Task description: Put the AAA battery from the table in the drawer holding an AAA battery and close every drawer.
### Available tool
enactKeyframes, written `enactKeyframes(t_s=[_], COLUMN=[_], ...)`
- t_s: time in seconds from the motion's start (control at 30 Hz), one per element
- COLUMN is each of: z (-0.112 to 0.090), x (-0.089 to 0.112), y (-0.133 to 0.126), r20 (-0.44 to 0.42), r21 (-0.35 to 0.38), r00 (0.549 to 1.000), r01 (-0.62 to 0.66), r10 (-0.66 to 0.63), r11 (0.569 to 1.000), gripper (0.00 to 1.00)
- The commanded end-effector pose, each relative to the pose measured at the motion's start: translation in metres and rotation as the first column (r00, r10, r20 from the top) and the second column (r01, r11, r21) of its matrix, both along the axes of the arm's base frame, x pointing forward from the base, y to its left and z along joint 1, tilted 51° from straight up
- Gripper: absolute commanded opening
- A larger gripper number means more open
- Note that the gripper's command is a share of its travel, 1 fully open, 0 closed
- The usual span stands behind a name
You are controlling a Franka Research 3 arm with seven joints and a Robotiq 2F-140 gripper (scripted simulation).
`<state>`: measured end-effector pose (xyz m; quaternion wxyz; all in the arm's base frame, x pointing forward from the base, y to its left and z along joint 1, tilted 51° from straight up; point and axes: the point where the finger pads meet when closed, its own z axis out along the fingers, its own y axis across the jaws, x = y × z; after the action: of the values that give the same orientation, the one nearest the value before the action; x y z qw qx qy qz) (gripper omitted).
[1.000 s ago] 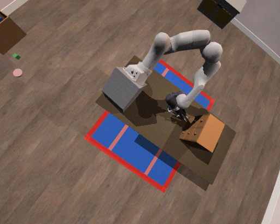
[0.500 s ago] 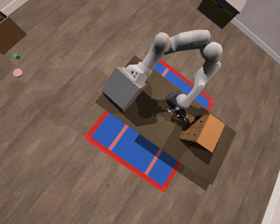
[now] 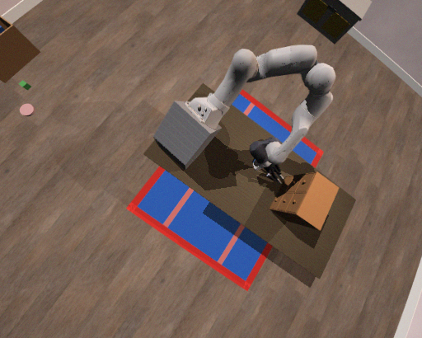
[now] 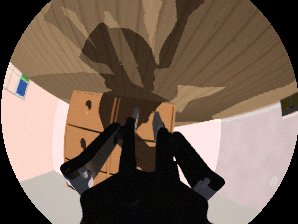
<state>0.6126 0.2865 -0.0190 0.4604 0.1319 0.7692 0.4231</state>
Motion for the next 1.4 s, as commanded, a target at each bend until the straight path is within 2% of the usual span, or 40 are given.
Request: enactKeyframes(t_s=[0.0,0.93,1.37], z=[0.001,0.002,0.004], x=[0.002,0.007,0.028], y=[-0.001,0.0,0.003], r20=[0.003,0.003,0.003], r21=[-0.003,-0.003,-0.003], r00=[1.0,1.0,1.0], r01=[0.003,0.003,0.003], r10=[-0.003,-0.003,-0.003], r11=[1.0,1.0,1.0], gripper=[0.2,0.2,0.2])
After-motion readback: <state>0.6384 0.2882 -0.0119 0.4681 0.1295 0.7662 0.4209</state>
